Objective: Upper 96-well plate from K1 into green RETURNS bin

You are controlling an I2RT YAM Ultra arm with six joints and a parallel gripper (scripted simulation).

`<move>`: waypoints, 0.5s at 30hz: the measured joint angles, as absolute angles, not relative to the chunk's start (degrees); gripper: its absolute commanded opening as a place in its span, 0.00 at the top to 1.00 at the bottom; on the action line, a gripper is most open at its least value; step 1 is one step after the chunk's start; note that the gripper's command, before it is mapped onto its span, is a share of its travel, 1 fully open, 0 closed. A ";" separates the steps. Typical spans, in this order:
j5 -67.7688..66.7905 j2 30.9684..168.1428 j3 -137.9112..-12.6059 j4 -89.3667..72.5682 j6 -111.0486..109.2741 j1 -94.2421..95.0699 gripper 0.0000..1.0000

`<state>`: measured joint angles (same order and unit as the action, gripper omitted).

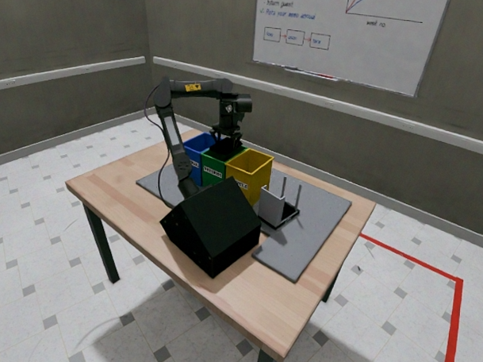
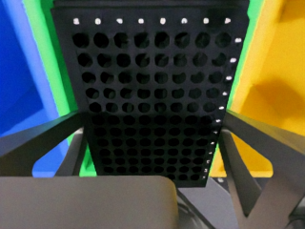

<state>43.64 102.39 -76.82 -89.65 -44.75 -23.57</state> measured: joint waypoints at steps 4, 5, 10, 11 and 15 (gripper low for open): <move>44.14 102.32 -76.77 -89.84 -43.64 -23.18 1.00; 44.18 102.30 -76.79 -89.84 -43.72 -23.16 1.00; 44.21 102.32 -76.77 -89.84 -43.55 -23.16 1.00; 44.21 102.32 -76.77 -89.84 -43.55 -23.16 1.00; 44.21 102.32 -76.77 -89.84 -43.55 -23.16 1.00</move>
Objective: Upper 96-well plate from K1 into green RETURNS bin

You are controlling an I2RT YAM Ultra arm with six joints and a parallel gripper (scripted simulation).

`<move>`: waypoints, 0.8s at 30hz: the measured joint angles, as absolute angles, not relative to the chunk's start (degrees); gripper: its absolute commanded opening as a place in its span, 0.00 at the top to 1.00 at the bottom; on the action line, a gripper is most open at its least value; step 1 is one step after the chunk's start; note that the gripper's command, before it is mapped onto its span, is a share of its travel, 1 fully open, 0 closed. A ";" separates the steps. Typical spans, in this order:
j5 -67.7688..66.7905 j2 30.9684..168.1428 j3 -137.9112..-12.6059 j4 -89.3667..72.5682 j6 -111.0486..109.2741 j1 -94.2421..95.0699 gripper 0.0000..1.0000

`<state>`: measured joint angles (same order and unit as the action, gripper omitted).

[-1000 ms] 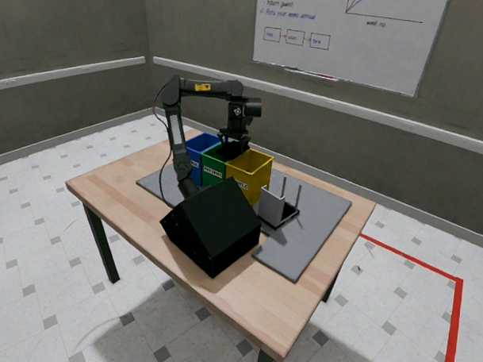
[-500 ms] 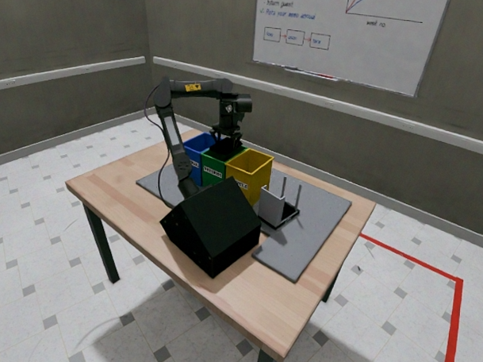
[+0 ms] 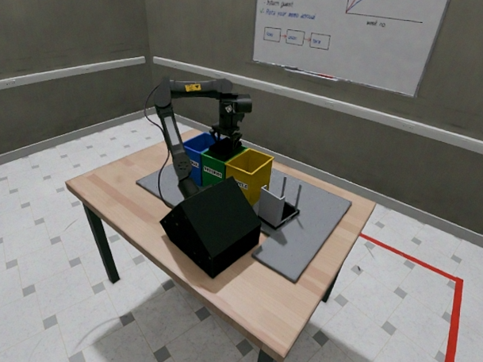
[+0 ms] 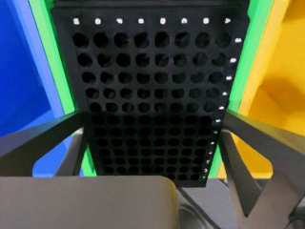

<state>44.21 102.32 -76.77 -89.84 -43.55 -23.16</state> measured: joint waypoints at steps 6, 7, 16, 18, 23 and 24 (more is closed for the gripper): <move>44.21 102.32 -76.77 -89.84 -43.55 -23.16 1.00; 44.21 102.32 -76.77 -89.84 -43.55 -23.16 1.00; 44.21 102.32 -76.77 -89.84 -43.55 -23.16 1.00; 44.21 102.32 -76.77 -89.84 -43.55 -23.16 1.00; 44.21 102.32 -76.77 -89.84 -43.55 -23.16 1.00; 44.21 102.32 -76.77 -89.84 -43.55 -23.16 1.00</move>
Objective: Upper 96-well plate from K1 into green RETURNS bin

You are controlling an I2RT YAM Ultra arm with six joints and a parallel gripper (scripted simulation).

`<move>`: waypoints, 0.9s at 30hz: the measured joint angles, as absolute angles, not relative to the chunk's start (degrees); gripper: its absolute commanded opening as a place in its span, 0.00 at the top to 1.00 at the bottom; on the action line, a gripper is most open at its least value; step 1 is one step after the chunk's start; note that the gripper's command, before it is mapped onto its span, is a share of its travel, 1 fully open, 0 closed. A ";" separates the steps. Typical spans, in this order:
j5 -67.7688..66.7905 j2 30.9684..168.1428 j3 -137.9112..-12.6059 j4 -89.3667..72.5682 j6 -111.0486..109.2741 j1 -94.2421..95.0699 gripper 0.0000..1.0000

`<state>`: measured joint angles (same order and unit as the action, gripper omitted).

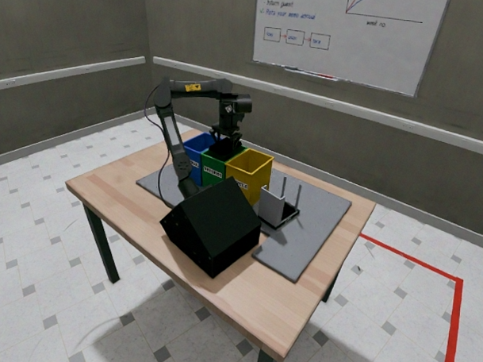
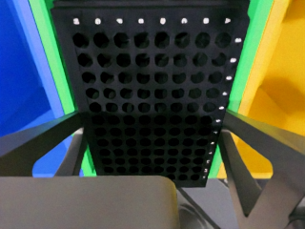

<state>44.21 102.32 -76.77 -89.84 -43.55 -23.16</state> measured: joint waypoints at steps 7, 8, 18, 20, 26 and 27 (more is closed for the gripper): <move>44.21 102.13 -76.77 -89.84 -43.53 -23.16 1.00; 44.21 102.13 -76.77 -89.84 -43.55 -23.16 1.00; 44.31 101.71 -75.55 -89.89 -43.31 -22.92 1.00; 44.34 101.73 -75.09 -89.84 -43.11 -22.20 1.00; 44.51 101.69 -75.16 -89.52 -42.87 -22.11 1.00; 44.51 101.69 -75.13 -89.49 -42.89 -22.09 1.00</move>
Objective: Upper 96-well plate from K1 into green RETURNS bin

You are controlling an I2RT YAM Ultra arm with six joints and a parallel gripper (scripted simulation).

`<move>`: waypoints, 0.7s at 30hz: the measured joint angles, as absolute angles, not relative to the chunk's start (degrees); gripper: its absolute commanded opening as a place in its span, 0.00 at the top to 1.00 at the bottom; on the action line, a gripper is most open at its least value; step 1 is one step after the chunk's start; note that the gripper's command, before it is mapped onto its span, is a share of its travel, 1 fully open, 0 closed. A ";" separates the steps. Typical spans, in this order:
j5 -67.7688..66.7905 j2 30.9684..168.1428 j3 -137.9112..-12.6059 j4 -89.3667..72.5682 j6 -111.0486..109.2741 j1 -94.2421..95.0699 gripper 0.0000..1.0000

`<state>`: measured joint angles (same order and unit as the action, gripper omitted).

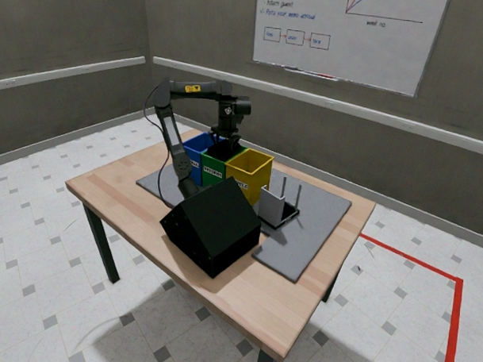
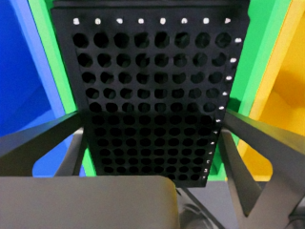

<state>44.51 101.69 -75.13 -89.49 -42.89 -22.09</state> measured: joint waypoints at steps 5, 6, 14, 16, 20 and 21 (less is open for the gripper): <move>44.53 102.04 -75.13 -89.34 -42.78 -22.09 1.00; 44.56 102.02 -75.16 -89.34 -42.81 -22.09 1.00; 44.56 102.26 -75.13 -89.30 -42.85 -22.09 1.00; 44.56 102.26 -75.13 -89.30 -42.83 -22.09 1.00; 44.58 102.50 -75.13 -89.25 -42.74 -22.09 1.00; 44.58 102.48 -75.13 -89.23 -42.74 -22.09 1.00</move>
